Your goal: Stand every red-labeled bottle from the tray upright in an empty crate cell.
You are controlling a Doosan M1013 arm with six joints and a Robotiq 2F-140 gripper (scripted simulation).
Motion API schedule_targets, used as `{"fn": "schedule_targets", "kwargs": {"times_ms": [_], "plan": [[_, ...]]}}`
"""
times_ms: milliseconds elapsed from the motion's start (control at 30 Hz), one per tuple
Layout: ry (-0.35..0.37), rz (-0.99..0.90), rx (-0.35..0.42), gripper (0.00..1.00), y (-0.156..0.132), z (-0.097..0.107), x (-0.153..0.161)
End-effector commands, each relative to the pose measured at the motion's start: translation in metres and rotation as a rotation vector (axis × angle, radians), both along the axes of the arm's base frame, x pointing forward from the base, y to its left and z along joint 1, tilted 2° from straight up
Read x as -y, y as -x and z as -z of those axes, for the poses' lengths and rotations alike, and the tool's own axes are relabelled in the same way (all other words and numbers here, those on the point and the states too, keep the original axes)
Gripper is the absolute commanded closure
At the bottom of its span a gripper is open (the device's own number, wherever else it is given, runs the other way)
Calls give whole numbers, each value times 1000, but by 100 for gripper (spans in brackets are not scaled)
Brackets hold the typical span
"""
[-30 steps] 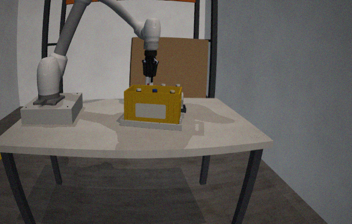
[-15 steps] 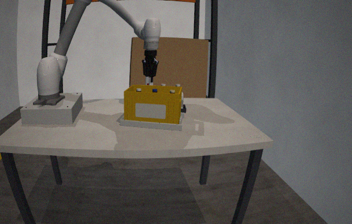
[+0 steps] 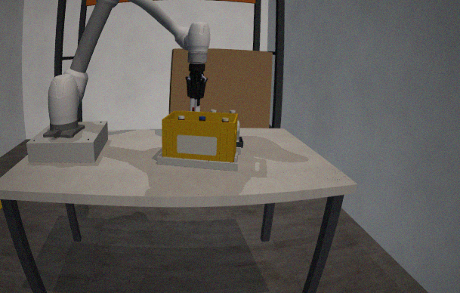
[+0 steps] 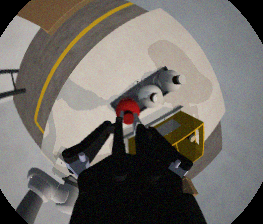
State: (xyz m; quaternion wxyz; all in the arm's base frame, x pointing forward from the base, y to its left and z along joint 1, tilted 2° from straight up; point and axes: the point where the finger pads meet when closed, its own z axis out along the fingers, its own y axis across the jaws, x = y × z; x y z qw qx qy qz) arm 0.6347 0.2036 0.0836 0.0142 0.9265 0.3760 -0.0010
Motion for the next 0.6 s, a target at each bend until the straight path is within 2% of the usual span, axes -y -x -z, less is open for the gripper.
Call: {"fn": "schedule_targets", "kwargs": {"times_ms": [0, 567], "plan": [[0, 0, 0, 100, 0, -3, 0], [0, 0, 0, 100, 1, -20, 0]]}}
